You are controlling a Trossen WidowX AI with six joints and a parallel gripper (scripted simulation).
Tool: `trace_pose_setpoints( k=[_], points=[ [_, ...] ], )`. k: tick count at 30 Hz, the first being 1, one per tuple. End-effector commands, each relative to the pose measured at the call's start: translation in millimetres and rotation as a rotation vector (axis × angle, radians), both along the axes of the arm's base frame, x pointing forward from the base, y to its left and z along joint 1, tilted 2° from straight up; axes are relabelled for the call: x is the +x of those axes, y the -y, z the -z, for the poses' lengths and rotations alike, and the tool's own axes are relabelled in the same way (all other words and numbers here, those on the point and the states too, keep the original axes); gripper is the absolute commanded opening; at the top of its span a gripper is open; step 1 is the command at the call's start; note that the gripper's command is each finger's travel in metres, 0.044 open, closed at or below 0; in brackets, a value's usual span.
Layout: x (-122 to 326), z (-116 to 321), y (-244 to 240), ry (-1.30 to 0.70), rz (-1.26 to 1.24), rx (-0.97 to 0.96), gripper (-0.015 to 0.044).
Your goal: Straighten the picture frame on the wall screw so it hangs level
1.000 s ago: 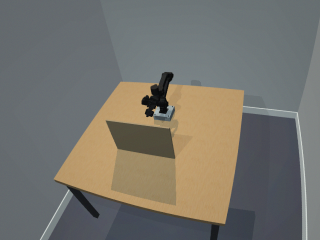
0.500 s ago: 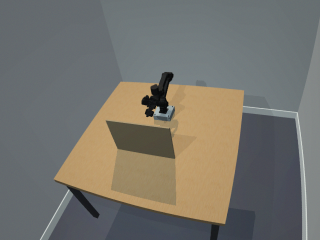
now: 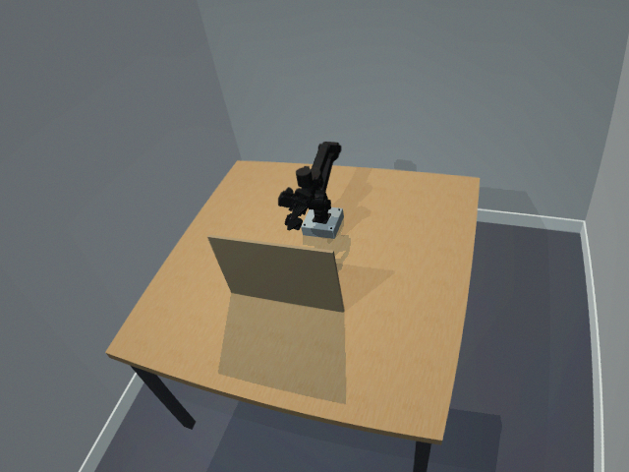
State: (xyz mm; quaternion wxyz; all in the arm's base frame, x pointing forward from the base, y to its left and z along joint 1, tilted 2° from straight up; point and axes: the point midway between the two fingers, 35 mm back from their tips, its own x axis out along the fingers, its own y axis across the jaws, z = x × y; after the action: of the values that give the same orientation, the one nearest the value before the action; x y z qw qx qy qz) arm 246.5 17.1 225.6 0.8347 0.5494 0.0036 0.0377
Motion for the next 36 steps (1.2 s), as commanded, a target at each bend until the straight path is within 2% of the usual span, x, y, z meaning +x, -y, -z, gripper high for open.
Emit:
trace_pose_setpoints(
  k=[1,5,28,36],
  points=[
    [-1,28,2,-0.024,-0.002,-0.004,0.026],
    [-4,57,5,-0.041,0.0,-0.007,0.026],
    [-3,57,1,-0.04,0.0,-0.007,0.026],
    [21,47,-1,-0.027,0.0,-0.006,0.026]
  ],
)
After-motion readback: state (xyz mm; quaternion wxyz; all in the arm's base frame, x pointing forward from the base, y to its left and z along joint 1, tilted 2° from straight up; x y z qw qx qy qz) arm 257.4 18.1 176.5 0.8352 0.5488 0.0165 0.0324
